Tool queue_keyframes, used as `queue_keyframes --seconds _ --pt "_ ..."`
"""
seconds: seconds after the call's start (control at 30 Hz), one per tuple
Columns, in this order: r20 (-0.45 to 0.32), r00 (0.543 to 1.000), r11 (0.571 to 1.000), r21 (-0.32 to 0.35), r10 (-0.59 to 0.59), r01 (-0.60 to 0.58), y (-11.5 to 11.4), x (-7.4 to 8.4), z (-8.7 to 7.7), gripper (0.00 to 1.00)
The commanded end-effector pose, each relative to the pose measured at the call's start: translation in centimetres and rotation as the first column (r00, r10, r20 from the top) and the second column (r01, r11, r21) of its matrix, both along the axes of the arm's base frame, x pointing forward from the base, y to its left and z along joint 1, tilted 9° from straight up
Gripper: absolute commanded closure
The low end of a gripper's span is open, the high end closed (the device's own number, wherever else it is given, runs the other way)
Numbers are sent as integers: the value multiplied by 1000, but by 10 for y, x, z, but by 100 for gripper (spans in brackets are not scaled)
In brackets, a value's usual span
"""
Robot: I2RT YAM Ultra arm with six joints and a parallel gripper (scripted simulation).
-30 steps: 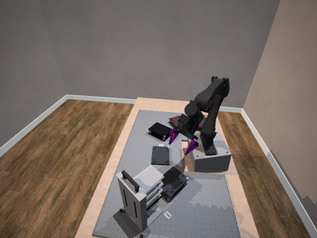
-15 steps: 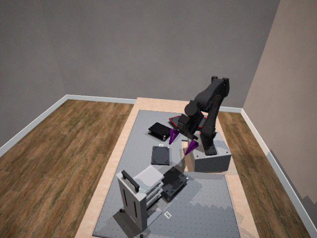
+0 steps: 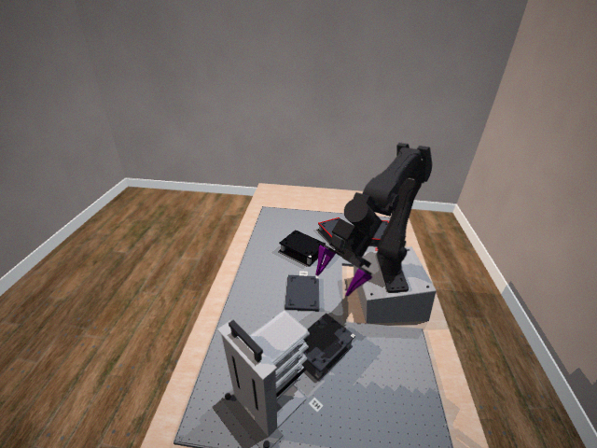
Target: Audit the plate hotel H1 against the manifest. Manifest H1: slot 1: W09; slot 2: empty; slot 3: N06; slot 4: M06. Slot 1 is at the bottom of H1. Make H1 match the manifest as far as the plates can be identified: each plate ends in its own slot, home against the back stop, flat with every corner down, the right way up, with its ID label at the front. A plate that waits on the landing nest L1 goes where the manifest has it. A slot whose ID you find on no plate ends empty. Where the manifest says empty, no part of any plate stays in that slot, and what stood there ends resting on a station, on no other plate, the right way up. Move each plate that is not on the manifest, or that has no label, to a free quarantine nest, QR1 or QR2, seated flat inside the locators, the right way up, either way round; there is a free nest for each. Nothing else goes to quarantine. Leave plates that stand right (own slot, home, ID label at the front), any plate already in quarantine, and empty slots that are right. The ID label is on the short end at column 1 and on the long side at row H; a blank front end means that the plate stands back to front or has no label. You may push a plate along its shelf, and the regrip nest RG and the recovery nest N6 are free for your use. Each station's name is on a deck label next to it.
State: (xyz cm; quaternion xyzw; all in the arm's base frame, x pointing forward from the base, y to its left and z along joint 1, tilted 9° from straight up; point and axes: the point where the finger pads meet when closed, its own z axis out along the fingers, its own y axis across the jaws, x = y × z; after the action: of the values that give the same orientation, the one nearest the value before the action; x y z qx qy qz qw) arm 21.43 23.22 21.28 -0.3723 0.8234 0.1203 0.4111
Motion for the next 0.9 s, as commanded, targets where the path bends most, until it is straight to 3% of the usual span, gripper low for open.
queue_keyframes --seconds 0.0,0.87 --pt "23 1000 1000 26 3 -3 5 4 8 0" --pt "24 1000 1000 27 3 -3 30 30 -8 0"
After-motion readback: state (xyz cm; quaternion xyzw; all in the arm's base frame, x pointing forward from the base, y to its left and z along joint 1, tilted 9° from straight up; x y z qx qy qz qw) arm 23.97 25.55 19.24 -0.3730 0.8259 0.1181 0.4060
